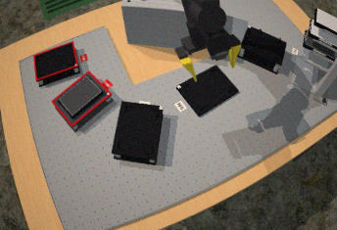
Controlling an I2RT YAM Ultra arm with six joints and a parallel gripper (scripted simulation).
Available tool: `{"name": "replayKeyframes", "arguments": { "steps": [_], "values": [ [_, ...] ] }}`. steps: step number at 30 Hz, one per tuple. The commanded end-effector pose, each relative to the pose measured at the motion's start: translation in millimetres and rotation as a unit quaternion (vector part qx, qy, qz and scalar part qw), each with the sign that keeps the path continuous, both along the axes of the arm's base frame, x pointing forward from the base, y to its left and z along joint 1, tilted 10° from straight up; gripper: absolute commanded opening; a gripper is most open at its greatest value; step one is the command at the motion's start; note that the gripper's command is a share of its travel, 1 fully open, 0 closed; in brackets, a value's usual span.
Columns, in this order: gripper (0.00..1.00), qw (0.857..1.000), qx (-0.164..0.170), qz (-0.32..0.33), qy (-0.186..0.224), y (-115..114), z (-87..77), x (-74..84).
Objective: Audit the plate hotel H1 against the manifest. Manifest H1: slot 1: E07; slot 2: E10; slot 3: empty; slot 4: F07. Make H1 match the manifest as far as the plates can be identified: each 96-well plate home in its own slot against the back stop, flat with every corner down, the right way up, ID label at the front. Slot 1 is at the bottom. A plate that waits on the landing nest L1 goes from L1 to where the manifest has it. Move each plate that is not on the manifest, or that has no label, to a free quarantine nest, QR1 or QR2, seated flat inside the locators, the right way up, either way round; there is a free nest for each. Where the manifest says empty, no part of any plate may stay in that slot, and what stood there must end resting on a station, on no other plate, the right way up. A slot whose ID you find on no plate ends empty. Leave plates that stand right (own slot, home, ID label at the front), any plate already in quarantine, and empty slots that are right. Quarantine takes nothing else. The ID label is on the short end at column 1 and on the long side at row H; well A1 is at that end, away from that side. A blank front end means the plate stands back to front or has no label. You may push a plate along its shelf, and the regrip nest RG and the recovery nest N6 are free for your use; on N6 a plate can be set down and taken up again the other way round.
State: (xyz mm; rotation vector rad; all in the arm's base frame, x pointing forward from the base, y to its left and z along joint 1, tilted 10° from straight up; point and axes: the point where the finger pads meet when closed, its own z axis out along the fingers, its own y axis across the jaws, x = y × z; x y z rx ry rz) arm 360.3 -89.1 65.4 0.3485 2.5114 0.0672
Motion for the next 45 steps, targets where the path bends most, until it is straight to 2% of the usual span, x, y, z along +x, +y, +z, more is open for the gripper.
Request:
{"name": "replayKeyframes", "arguments": {
  "steps": [1, 3, 5, 12, 13, 15, 18, 22, 26, 29, 30, 32, 34, 38, 42, 45],
  "values": [
    [1.0, 0.998, -0.019, 0.039, -0.034, -1, 12.7, 4.2],
    [1.0, 0.997, -0.027, 0.054, -0.045, -2, 17.3, 7.6],
    [1.0, 0.996, -0.029, 0.069, -0.045, 0, 12.8, 4.2],
    [1.0, 0.992, -0.043, 0.106, -0.06, -1, 14.4, 5.3],
    [1.0, 0.989, -0.052, 0.116, -0.075, -2, 25.2, 13.5],
    [1.0, 0.988, -0.049, 0.129, -0.066, 0, 12.7, 4.0],
    [1.0, 0.983, -0.061, 0.151, -0.08, -2, 18.7, 8.4],
    [1.0, 0.977, -0.07, 0.18, -0.088, -2, 16.6, 6.8],
    [1.0, 0.972, -0.069, 0.21, -0.084, -1, 3.9, 5.2],
    [1.0, 0.97, -0.071, 0.218, -0.086, -1, 3.6, 5.0],
    [1.0, 0.965, -0.083, 0.226, -0.102, 0, 15.2, 6.0],
    [1.0, 0.96, -0.093, 0.239, -0.111, -3, 20.1, 10.3],
    [1.0, 0.957, -0.09, 0.253, -0.107, -4, 11.6, 11.1],
    [1.0, 0.946, -0.105, 0.282, -0.123, -5, 19.6, 13.1],
    [1.0, 0.937, -0.103, 0.311, -0.122, -4, 11.8, 9.8],
    [1.0, 0.93, -0.111, 0.324, -0.13, -4, 15.5, 10.2]
  ]
}}
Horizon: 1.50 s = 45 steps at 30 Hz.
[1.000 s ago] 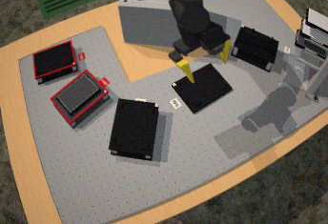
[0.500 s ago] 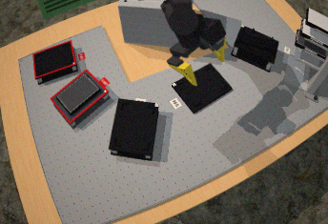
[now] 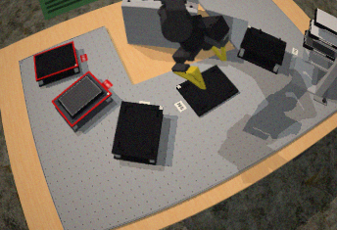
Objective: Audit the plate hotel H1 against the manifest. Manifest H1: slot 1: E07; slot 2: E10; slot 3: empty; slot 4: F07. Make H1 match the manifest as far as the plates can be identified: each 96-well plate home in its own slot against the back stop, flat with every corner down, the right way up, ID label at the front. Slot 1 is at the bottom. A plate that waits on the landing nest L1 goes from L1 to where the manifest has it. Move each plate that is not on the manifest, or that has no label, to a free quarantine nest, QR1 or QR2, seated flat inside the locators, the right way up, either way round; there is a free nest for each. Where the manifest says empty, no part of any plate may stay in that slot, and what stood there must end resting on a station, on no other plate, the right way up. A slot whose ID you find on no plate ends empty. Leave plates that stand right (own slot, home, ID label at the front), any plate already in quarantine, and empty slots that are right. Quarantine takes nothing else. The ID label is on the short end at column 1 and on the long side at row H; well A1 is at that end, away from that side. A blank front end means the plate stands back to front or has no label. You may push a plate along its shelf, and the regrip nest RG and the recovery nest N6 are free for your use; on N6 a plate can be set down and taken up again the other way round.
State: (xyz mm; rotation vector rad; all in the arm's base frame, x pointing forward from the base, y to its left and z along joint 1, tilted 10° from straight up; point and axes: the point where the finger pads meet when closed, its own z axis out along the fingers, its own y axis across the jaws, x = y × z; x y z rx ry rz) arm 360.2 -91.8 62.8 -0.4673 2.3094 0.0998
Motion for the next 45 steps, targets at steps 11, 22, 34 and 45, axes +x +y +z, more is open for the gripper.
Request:
{"name": "replayKeyframes", "arguments": {
  "steps": [11, 22, 34, 45],
  "values": [
    [1.0, 0.992, -0.04, 0.1, -0.063, 11, 20.9, 9.7],
    [1.0, 0.994, -0.035, 0.093, -0.053, 41, 10.4, 3.3],
    [1.0, 0.994, -0.034, 0.093, -0.054, 77, 6.1, 1.3],
    [1.0, 0.994, -0.033, 0.092, -0.056, 110, 3.4, 0.3]
  ]
}}
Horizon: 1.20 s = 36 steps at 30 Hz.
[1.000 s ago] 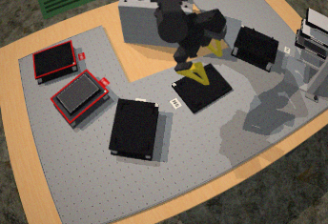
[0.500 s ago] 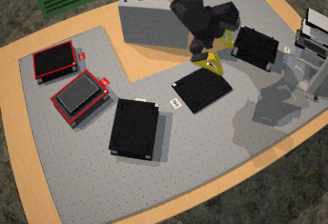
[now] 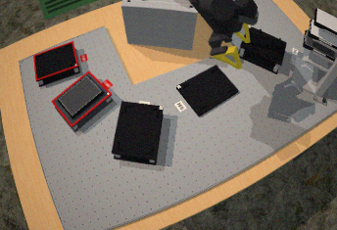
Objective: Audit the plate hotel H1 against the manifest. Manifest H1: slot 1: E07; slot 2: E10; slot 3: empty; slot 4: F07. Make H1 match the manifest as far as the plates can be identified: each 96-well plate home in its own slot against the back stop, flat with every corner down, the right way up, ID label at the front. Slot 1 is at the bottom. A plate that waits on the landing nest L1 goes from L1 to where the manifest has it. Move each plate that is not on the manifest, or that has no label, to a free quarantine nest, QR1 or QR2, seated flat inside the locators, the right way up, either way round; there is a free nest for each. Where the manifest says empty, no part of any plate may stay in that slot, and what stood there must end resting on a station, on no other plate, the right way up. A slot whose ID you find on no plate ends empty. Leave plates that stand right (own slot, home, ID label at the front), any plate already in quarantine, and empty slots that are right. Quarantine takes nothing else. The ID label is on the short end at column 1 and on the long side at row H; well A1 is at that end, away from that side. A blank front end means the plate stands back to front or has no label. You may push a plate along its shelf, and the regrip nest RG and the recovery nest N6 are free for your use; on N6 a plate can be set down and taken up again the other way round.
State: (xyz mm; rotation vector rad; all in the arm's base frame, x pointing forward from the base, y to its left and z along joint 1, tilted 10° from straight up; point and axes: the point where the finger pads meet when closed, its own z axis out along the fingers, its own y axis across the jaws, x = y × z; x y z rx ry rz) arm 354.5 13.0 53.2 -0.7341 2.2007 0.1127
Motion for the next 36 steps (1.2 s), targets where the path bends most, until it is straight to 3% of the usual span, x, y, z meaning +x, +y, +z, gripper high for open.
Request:
{"name": "replayKeyframes", "arguments": {
  "steps": [1, 7, 8, 10, 19, 22, 24, 25, 36],
  "values": [
    [1.0, 1.0, 0.002, -0.011, -0.026, 8, 13.7, 6.7],
    [1.0, 1.0, 0.003, -0.012, -0.026, 21, 12.1, 5.9],
    [1.0, 0.999, 0.002, -0.011, -0.038, 24, 21.0, 13.3],
    [1.0, 1.0, 0.003, -0.012, -0.023, 31, 8.9, 3.6],
    [1.0, 0.999, 0.005, -0.012, -0.031, 61, 11.1, 6.5],
    [1.0, 1.0, 0.003, -0.012, -0.009, 71, -5.7, 0.5],
    [1.0, 1.0, 0.003, -0.012, -0.009, 71, -5.7, 0.5],
    [1.0, 1.0, 0.005, -0.012, -0.024, 73, 4.1, -0.2],
    [1.0, 1.0, 0.007, -0.012, -0.024, 105, -1.3, -17.5]
  ]
}}
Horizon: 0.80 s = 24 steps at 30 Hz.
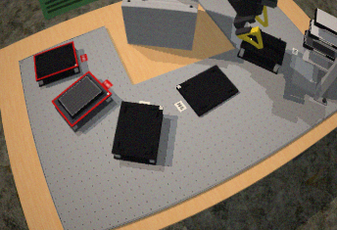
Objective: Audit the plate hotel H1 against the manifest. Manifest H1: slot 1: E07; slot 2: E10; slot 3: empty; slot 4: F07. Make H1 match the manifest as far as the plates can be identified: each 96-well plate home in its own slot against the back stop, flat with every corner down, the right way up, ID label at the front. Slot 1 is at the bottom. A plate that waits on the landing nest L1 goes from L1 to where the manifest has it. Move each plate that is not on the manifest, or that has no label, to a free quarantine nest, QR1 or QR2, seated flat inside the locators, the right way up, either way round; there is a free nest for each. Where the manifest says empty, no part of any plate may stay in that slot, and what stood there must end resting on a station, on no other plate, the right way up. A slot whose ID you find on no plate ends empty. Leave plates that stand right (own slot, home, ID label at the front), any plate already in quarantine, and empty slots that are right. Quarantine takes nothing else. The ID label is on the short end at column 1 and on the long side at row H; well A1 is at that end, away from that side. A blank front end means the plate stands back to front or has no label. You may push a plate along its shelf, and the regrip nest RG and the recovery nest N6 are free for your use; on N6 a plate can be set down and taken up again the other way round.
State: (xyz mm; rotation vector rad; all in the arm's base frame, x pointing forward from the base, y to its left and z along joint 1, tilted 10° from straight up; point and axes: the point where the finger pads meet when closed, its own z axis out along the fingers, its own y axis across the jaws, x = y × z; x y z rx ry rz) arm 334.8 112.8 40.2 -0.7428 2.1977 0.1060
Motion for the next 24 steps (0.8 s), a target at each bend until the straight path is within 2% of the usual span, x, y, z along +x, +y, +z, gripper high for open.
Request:
{"name": "replayKeyframes", "arguments": {
  "steps": [1, 5, 6, 8, 12, 18, 22, 23, 24],
  "values": [
    [1.0, 1.0, 0.011, -0.014, -0.025, 8, 12.8, 1.9],
    [1.0, 1.0, 0.011, -0.014, -0.023, 14, 10.3, -2.5],
    [1.0, 0.999, 0.018, -0.014, -0.041, 21, 25.0, 7.8],
    [1.0, 1.0, 0.011, -0.014, -0.022, 22, 8.2, -7.7],
    [1.0, 0.999, 0.015, -0.014, -0.029, 35, 11.7, -9.8],
    [1.0, 1.0, 0.006, -0.014, -0.01, 51, -5.4, -23.5],
    [1.0, 1.0, 0.007, -0.014, -0.012, 56, -5.8, -28.1],
    [1.0, 0.999, 0.017, -0.014, -0.027, 65, 7.0, -18.7],
    [1.0, 1.0, 0.015, -0.014, -0.024, 68, 4.1, -20.8]
  ]
}}
